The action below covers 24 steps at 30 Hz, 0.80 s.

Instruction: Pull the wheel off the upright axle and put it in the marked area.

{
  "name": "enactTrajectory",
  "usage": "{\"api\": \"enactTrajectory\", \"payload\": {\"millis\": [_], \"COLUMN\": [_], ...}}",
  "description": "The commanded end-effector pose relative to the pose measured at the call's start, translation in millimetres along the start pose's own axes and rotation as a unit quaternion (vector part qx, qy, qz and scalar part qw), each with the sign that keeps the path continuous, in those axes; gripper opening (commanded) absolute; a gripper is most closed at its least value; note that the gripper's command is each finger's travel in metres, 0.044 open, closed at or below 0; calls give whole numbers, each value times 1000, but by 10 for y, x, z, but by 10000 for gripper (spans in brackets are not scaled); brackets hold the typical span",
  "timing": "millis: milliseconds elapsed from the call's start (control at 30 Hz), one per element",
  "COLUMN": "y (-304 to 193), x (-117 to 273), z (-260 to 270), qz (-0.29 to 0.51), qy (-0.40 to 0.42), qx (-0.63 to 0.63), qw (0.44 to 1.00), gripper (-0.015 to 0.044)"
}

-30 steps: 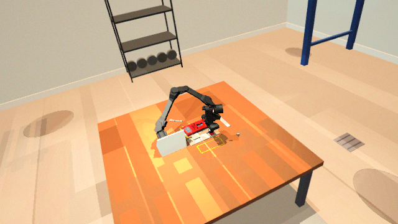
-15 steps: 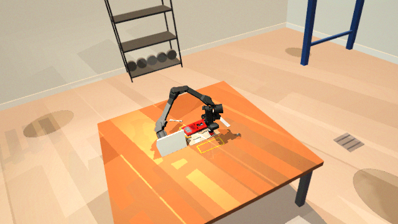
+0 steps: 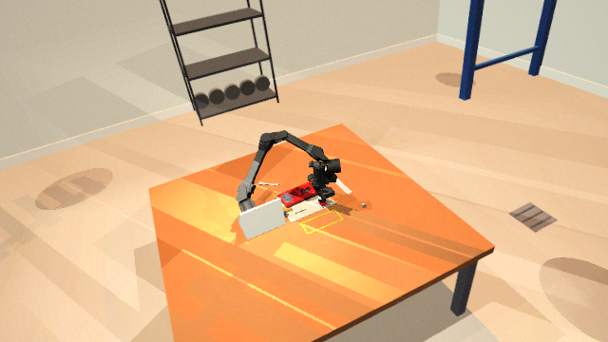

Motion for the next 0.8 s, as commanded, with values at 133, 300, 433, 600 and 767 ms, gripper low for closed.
{"api": "enactTrajectory", "payload": {"millis": [133,300,433,600,767], "y": [-1,-1,-1,-1,-2], "x": [59,76,89,105,122], "z": [-6,-7,-8,-8,-9], "qz": [-2,-3,-3,-3,-3], "qy": [0,0,0,0,0], "qx": [-1,-1,-1,-1,-1], "qw": [1000,1000,1000,1000,1000], "gripper": [0,0,0,0,0]}}
Point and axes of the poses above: the point midway between the two fingers, 35 mm back from their tips, its own x axis back along the fingers, its own z axis across the jaws, y = z × x, the point moved 8 cm from there along x, back along the fingers, and after that the axes turned 15 degrees about -x, right-handed, at the moved point
